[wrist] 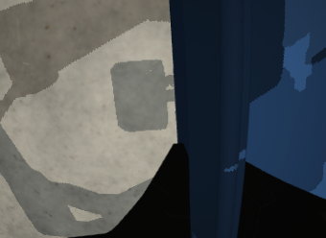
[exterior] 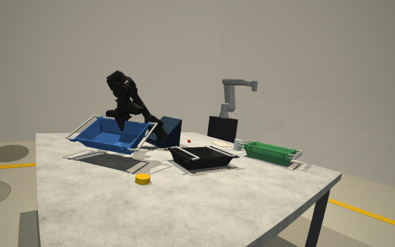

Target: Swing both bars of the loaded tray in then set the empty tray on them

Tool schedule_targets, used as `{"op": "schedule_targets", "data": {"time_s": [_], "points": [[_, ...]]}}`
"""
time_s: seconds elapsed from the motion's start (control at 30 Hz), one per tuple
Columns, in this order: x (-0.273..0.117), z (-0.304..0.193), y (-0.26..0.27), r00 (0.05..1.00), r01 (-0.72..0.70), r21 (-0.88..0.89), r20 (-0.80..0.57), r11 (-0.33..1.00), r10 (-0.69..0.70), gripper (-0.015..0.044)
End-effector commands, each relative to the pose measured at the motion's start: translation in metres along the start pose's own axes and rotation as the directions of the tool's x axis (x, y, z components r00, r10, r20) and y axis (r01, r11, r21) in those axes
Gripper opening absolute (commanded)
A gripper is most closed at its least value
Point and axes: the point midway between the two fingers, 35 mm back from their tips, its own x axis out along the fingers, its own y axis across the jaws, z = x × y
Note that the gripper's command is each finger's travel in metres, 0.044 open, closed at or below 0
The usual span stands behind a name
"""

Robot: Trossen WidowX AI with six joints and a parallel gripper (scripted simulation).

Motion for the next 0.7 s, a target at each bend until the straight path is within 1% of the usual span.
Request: {"op": "schedule_targets", "data": {"time_s": [0.0,0.67], "points": [[-0.003,0.014,-0.009,1.000,0.007,-0.012,0.027,1.000,-0.007,0.0000],[-0.004,0.094,-0.021,0.996,-0.030,-0.144,0.078,0.989,0.042,0.0000]]}}
